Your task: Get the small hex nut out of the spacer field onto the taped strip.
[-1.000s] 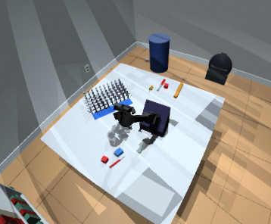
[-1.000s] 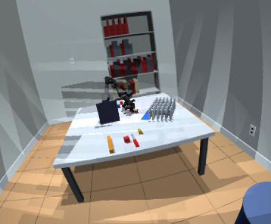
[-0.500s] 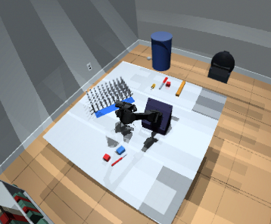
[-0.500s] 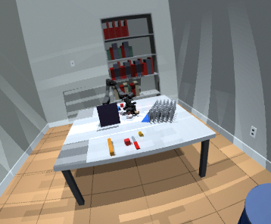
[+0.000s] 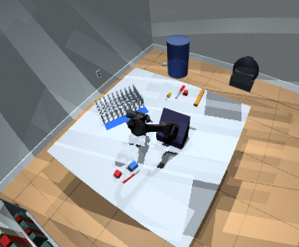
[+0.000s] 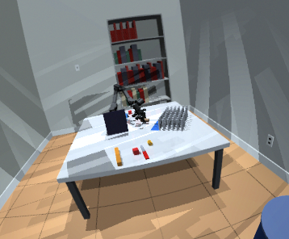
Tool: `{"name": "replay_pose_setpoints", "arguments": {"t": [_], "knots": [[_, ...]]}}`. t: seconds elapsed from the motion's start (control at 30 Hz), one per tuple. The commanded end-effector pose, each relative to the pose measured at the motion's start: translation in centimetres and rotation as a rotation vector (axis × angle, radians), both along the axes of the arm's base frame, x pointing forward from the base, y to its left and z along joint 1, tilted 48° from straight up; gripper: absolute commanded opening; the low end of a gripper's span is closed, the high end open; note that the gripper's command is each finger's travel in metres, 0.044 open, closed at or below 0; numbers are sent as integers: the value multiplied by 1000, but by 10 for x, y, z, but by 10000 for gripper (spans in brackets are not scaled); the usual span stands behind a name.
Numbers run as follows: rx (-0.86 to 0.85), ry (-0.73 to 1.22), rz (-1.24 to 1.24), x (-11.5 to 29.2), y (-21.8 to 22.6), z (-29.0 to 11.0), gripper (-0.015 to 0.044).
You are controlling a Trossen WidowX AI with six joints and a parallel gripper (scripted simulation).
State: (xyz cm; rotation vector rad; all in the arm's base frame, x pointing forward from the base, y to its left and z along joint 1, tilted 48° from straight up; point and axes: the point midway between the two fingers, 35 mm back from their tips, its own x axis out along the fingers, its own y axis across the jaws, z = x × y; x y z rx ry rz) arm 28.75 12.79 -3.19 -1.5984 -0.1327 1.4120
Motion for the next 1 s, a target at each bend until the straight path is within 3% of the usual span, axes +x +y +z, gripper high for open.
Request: {"name": "replay_pose_setpoints", "arguments": {"t": [0.0, 0.97], "knots": [[2, -11, 3, 5, -1, 1, 0], [1, -13, 3, 21, -5, -6, 0]]}}
